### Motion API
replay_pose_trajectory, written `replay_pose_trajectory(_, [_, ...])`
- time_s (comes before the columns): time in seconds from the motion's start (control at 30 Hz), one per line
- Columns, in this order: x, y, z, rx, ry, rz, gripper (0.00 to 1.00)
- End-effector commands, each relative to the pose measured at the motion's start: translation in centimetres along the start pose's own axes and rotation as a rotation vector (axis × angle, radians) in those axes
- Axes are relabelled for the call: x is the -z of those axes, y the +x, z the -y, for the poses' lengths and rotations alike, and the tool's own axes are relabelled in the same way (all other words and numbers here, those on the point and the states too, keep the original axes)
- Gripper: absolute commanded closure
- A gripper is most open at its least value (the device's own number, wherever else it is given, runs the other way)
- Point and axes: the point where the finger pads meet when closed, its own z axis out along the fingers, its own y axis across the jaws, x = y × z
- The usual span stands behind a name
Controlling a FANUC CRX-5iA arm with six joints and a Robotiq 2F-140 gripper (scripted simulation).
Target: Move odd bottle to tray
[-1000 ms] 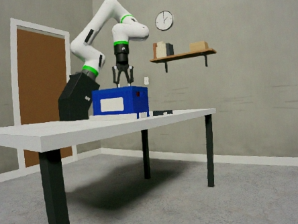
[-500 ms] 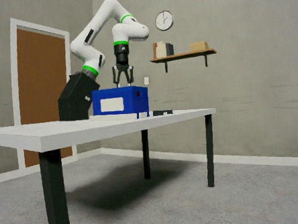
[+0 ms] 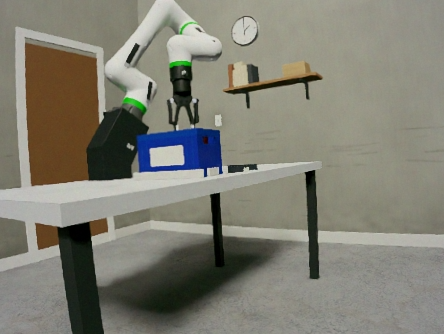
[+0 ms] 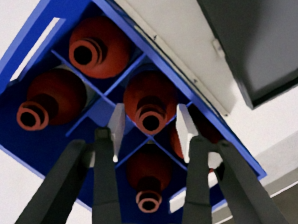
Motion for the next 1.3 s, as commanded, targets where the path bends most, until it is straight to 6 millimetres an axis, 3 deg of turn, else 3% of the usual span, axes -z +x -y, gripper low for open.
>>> replay_pose_trajectory(0.0, [0.06, -0.06, 0.0, 0.0, 0.0, 0.001, 0.56])
replay_pose_trajectory(0.23, [0.06, -0.06, 0.0, 0.0, 0.0, 0.001, 0.56])
replay_pose_trajectory(0.27, [0.06, -0.06, 0.0, 0.0, 0.0, 0.001, 0.9])
replay_pose_trajectory(1.27, [0.06, -0.06, 0.0, 0.0, 0.0, 0.001, 0.9])
